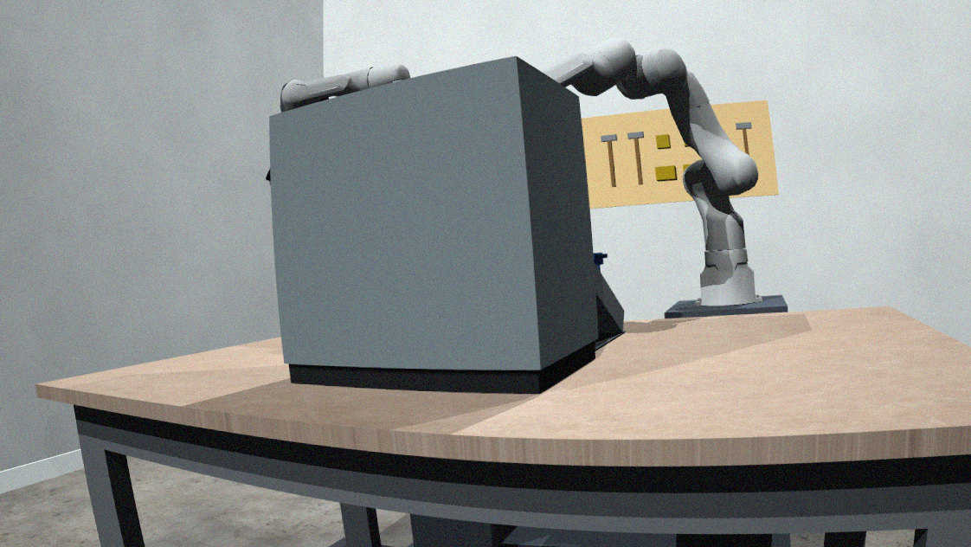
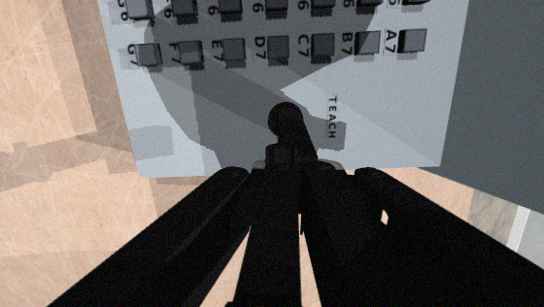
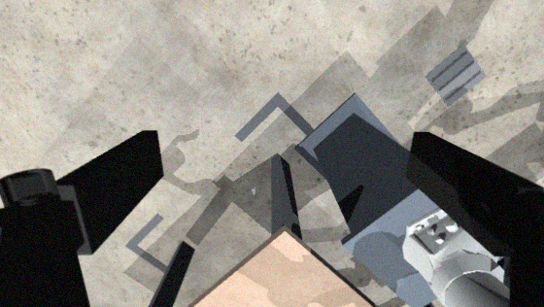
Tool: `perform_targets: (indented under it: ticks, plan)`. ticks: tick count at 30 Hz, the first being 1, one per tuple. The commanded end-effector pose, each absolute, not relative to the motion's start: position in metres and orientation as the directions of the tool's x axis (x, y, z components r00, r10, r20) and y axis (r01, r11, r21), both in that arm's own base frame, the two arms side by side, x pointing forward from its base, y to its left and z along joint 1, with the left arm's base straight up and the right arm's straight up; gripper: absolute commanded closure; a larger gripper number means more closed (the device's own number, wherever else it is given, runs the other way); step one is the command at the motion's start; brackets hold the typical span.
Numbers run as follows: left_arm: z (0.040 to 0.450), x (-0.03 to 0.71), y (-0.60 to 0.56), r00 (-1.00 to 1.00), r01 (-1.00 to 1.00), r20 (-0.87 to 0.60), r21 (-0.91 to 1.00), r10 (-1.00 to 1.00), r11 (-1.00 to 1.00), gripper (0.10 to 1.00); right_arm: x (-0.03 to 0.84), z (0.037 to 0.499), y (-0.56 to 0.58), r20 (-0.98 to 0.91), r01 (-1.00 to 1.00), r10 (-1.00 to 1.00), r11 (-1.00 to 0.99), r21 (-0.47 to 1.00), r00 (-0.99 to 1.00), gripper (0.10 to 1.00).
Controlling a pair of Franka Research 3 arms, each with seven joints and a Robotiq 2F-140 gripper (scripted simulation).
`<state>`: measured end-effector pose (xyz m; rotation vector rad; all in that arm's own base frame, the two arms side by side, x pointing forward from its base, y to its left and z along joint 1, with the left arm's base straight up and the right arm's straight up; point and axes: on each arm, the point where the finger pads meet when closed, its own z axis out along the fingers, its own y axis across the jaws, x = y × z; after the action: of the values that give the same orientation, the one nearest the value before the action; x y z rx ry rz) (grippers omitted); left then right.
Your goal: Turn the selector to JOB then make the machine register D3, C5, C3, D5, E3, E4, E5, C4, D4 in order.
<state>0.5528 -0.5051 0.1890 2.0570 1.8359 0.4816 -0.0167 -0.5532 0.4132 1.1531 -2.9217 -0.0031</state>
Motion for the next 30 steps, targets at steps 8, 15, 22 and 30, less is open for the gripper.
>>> perform_targets:
  ticks: [8, 15, 22, 30]
  plan:
    - [0.189, 0.552, -0.504, 0.110, 0.879, 0.028, 0.463, 0.994, -0.111, 0.999, -0.016, 0.413, -0.554, 0.000, -0.686, -0.686, 0.728, 0.000, -0.728, 0.098]
    - [0.189, 0.552, -0.501, 0.110, 0.879, 0.027, 0.463, 0.994, -0.110, 0.999, -0.016, 0.413, -0.554, 0.000, -0.686, -0.686, 0.728, 0.000, -0.728, 0.098]
    - [0.188, 0.568, -0.426, 0.092, 0.881, 0.018, 0.464, 0.996, -0.090, 0.999, -0.016, 0.413, -0.554, 0.000, -0.686, -0.686, 0.728, 0.000, -0.728, 0.098]
    - [0.186, 0.600, -0.279, 0.057, 0.884, 0.000, 0.464, 0.998, -0.051, 0.999, -0.016, 0.413, -0.554, 0.000, -0.686, -0.686, 0.728, 0.000, -0.728, 0.098]
